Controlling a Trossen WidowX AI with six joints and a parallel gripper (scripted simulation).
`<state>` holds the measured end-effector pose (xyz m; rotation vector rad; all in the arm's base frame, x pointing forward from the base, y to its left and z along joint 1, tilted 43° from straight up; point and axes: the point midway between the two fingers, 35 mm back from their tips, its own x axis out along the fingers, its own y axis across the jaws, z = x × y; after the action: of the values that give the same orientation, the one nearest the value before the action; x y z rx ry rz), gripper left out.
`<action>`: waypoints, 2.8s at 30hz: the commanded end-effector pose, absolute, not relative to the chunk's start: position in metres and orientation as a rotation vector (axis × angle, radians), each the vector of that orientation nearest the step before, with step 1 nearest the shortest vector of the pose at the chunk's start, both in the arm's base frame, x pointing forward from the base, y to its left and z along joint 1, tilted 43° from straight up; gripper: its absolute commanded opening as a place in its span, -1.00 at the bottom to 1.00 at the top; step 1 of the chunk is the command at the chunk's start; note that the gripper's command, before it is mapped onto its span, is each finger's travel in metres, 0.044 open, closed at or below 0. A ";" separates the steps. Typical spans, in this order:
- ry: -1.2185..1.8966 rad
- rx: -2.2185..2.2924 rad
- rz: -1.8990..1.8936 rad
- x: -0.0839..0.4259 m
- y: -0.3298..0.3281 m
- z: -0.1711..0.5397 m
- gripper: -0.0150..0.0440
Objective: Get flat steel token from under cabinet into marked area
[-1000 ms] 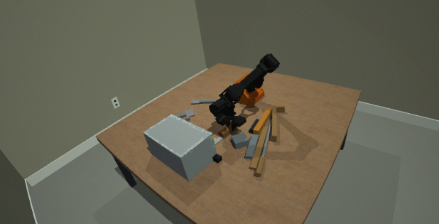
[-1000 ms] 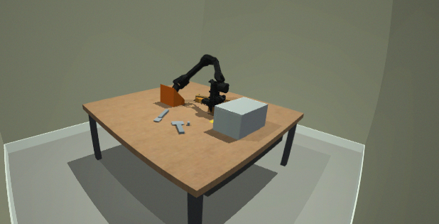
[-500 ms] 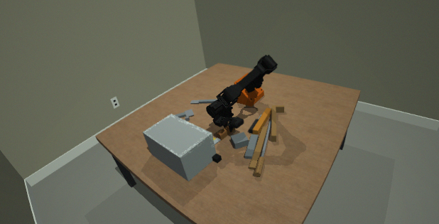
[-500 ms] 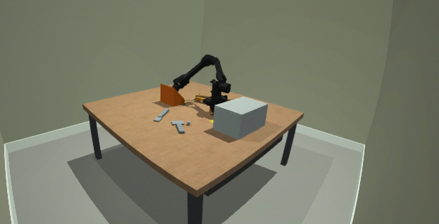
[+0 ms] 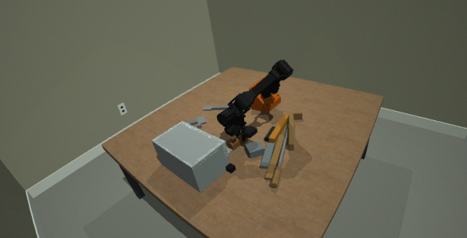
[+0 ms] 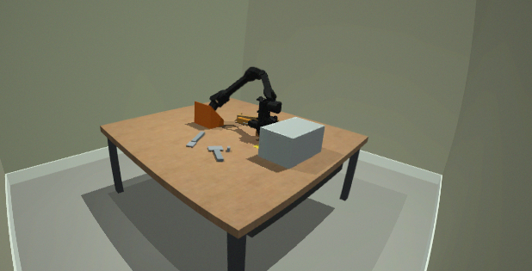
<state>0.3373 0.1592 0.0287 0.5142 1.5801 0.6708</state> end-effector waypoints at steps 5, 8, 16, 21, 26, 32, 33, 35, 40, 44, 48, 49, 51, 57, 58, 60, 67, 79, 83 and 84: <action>1.576 0.512 0.675 0.346 0.160 0.029 -0.49; 1.576 0.512 0.675 0.349 0.161 0.029 -0.49; 1.575 0.512 0.675 0.356 0.161 0.029 -0.49; 1.575 0.512 0.675 0.361 0.162 0.028 -0.49; 1.575 0.512 0.675 0.365 0.163 0.028 -0.49; 1.574 0.512 0.675 0.370 0.163 0.028 -0.49; 1.574 0.512 0.675 0.371 0.163 0.028 -0.49; 1.574 0.512 0.675 0.373 0.163 0.028 -0.49; 1.574 0.512 0.675 0.377 0.164 0.028 -0.49; 1.574 0.511 0.675 0.381 0.164 0.028 -0.49; 1.574 0.511 0.675 0.384 0.165 0.027 -0.49; 1.574 0.511 0.675 0.385 0.165 0.027 -0.49; 1.573 0.511 0.675 0.387 0.165 0.027 -0.49; 1.573 0.511 0.675 0.392 0.166 0.027 -0.49; 1.573 0.511 0.675 0.392 0.166 0.027 -0.49; 1.573 0.511 0.675 0.392 0.165 0.026 -0.49; 1.573 0.511 0.675 0.394 0.158 0.017 -0.49; 1.573 0.510 0.675 0.395 0.146 0.006 -0.49; 1.573 0.510 0.674 0.395 0.142 0.003 -0.49; 1.573 0.510 0.674 0.395 0.141 0.002 -0.49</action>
<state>0.3945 0.1458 0.0075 0.5148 1.5729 0.6791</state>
